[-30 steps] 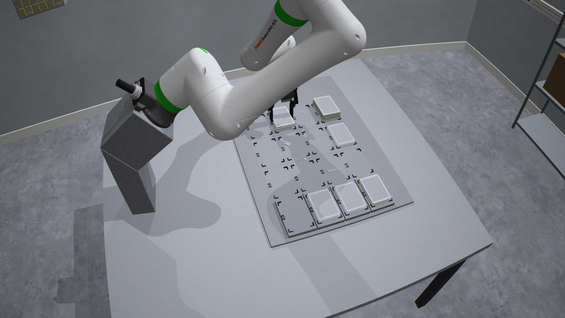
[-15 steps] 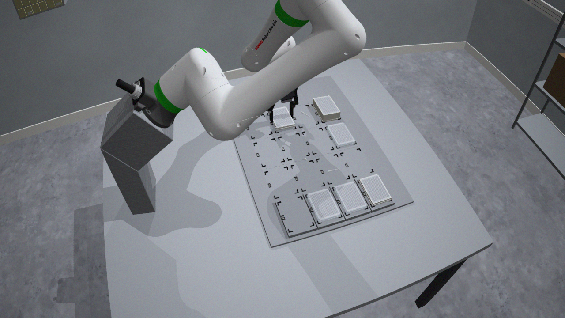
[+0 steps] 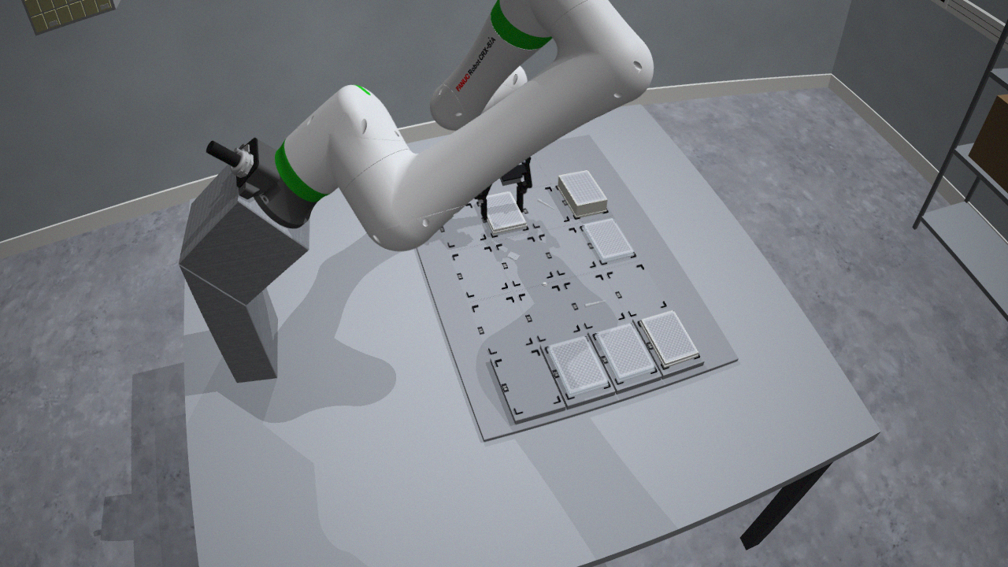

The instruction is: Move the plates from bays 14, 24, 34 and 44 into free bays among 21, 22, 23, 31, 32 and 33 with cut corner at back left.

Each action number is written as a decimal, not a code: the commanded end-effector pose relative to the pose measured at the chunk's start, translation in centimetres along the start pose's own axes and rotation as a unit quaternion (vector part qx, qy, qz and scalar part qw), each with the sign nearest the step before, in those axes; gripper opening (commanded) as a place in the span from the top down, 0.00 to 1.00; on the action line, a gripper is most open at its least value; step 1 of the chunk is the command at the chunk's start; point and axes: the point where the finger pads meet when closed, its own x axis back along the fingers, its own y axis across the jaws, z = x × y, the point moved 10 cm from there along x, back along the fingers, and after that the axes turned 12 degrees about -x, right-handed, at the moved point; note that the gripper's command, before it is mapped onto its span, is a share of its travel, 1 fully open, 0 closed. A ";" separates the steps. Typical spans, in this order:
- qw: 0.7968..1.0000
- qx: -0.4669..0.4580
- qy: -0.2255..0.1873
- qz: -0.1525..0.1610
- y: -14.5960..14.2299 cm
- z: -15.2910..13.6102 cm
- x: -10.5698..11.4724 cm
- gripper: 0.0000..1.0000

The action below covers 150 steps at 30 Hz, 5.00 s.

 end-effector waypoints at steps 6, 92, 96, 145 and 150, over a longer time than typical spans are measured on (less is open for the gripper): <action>1.000 0.000 -0.001 0.000 0.0 0.0 -0.1 0.90; 1.000 0.000 -0.001 0.000 0.0 0.0 -0.4 0.90; 1.000 0.000 -0.001 0.000 0.0 0.0 -0.5 0.90; 1.000 0.000 -0.001 0.000 0.0 0.0 -0.6 0.30; 1.000 0.000 -0.001 0.000 0.0 0.0 -0.6 0.30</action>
